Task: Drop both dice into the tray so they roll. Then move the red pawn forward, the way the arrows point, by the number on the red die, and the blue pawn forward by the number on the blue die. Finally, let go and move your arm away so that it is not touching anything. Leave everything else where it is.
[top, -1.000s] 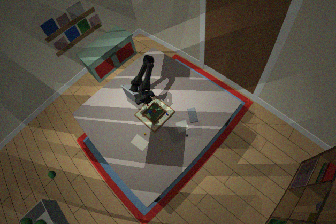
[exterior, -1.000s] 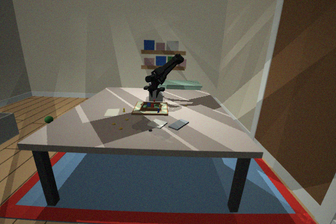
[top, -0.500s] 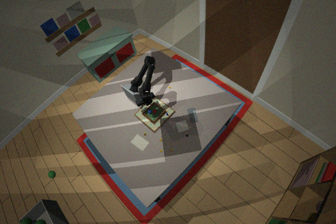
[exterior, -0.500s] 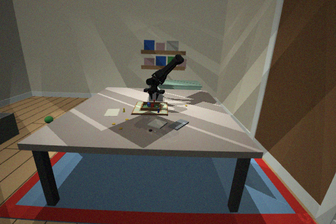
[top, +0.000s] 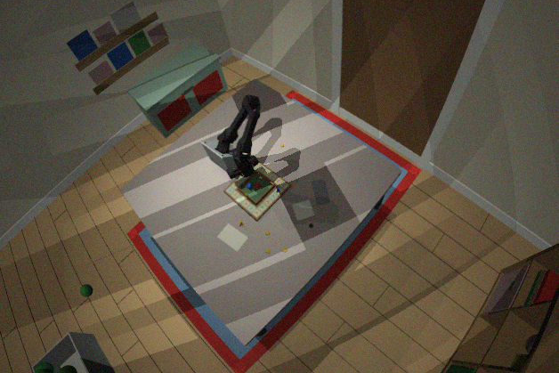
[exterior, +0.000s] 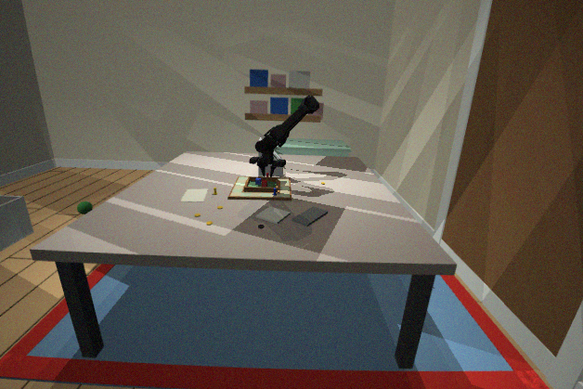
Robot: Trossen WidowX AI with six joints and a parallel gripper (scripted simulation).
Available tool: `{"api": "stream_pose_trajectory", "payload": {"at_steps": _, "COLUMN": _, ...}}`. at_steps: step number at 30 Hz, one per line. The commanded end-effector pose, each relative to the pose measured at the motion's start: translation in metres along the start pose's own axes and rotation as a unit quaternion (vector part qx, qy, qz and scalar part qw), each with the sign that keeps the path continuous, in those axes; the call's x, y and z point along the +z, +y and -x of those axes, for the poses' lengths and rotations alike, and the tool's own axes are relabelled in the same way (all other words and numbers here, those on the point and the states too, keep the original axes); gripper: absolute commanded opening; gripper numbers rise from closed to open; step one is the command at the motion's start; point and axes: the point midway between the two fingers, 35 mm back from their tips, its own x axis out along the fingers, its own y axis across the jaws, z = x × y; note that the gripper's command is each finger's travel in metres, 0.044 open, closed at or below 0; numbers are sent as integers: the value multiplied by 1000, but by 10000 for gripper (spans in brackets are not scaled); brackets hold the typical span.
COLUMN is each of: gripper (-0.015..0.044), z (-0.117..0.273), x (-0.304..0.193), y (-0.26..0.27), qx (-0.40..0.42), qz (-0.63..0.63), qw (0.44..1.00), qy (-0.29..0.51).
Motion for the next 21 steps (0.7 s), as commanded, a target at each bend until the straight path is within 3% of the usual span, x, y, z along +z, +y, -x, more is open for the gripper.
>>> {"api": "stream_pose_trajectory", "payload": {"at_steps": 1, "gripper": 95, "z": -3, "x": -2, "y": 0, "qx": 2, "qz": -4, "qw": 1000, "qy": 2}}
{"api": "stream_pose_trajectory", "payload": {"at_steps": 3, "gripper": 43, "z": -3, "x": -2, "y": 0, "qx": 2, "qz": -4, "qw": 1000, "qy": 2}}
{"api": "stream_pose_trajectory", "payload": {"at_steps": 9, "gripper": 3, "z": -3, "x": -2, "y": 0, "qx": 2, "qz": -4, "qw": 1000, "qy": 2}}
{"api": "stream_pose_trajectory", "payload": {"at_steps": 21, "gripper": 0, "z": 30, "x": 9, "y": -3, "qx": -7, "qz": -6, "qw": 1000, "qy": -3}}
